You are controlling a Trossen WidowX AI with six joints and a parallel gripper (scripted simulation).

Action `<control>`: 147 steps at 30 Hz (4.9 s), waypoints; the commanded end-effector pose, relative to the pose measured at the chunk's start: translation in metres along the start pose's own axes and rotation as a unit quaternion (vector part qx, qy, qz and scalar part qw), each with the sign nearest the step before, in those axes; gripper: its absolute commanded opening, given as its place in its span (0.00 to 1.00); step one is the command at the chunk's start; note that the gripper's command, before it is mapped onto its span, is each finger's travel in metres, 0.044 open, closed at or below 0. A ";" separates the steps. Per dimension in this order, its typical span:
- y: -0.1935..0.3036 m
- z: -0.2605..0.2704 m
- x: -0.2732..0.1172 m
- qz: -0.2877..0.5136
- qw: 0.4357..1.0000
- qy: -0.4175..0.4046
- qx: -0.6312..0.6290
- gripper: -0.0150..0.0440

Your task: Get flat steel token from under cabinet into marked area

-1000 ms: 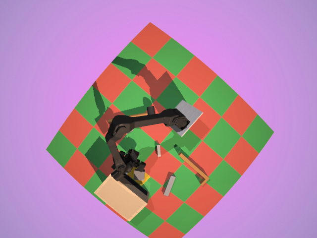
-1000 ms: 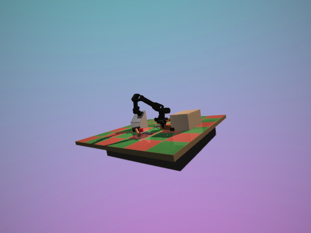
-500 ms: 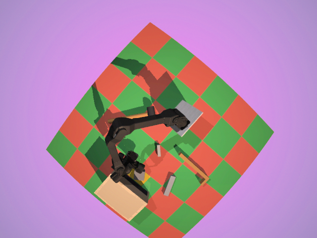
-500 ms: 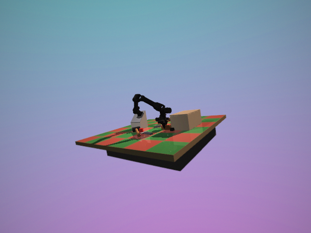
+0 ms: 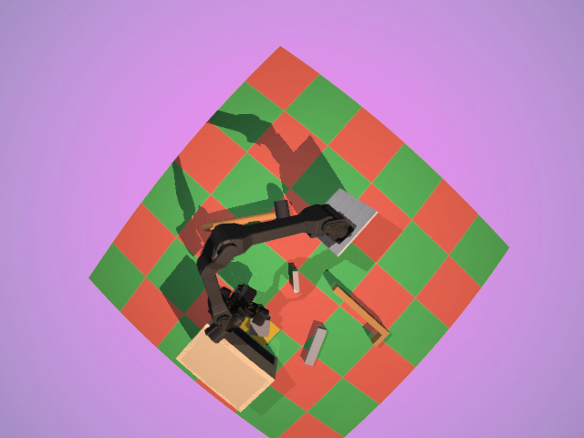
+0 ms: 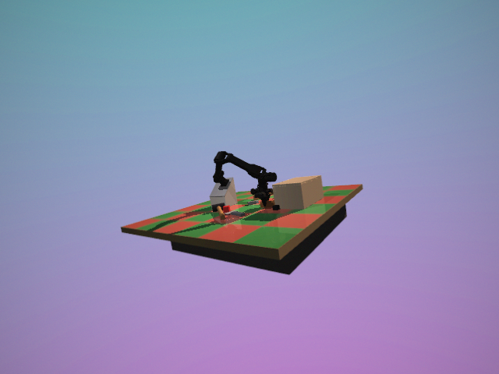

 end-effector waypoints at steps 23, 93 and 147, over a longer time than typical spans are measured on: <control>0.008 -0.025 0.001 0.005 1.000 0.000 0.007 0.25; -0.029 -0.041 0.001 0.005 1.000 0.000 0.006 0.25; -0.083 -0.047 0.002 0.003 1.000 0.001 0.004 0.25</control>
Point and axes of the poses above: the point midway between the two fingers, 35 mm back from their tips, its own x axis out along the fingers, its own z axis across the jaws, y = z × x, the point moved 8 cm from there along -x, back along the fingers, and after that the axes turned 12 degrees about -x, right-handed, at the moved point
